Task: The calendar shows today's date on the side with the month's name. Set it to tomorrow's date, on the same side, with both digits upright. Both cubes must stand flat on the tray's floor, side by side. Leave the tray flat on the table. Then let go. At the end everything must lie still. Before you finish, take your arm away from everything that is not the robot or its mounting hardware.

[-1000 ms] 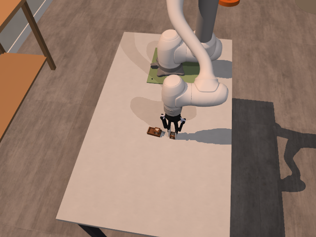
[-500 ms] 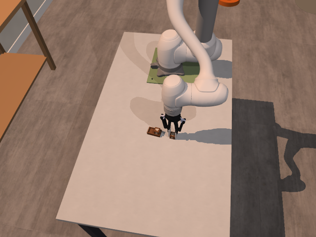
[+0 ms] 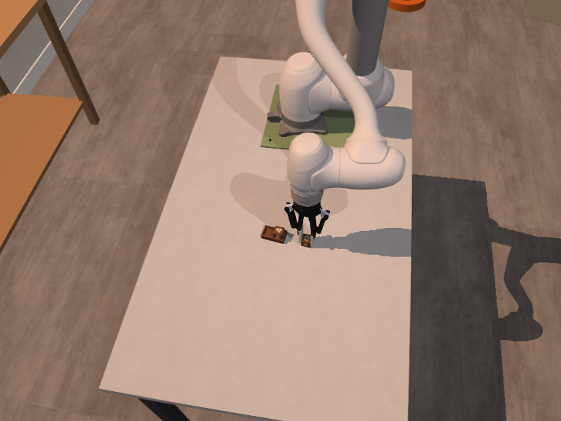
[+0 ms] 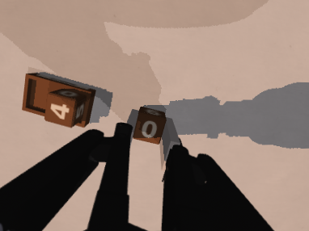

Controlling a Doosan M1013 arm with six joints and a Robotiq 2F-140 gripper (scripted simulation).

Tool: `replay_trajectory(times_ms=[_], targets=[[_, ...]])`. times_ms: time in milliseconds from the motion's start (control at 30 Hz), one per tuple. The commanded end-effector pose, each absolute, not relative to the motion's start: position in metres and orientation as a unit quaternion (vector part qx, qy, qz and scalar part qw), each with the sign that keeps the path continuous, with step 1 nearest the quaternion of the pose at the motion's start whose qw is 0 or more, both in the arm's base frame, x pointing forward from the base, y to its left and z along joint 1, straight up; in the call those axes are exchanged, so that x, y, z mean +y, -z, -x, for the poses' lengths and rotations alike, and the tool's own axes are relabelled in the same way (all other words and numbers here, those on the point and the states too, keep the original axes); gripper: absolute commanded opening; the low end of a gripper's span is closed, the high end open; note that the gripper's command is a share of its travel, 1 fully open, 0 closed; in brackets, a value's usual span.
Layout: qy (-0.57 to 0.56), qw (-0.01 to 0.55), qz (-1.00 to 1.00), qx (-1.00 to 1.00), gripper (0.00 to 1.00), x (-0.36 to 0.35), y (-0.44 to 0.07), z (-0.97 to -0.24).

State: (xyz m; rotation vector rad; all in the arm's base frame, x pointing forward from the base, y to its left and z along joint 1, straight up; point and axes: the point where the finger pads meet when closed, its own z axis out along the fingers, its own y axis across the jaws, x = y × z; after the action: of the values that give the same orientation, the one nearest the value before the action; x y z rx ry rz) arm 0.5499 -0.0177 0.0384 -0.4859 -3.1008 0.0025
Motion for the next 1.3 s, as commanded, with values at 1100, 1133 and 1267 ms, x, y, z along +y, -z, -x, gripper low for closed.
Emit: replay_trajectory(times_ms=[1100, 1133, 1267], targets=[[-0.001, 0.002, 0.154, -0.988, 0.28, -0.0194, -0.0373, -0.5474], [-0.001, 0.002, 0.154, -0.988, 0.28, -0.0194, -0.0382, -0.5474], [-0.001, 0.002, 0.154, -0.988, 0.28, -0.0193, -0.0465, -0.5474]])
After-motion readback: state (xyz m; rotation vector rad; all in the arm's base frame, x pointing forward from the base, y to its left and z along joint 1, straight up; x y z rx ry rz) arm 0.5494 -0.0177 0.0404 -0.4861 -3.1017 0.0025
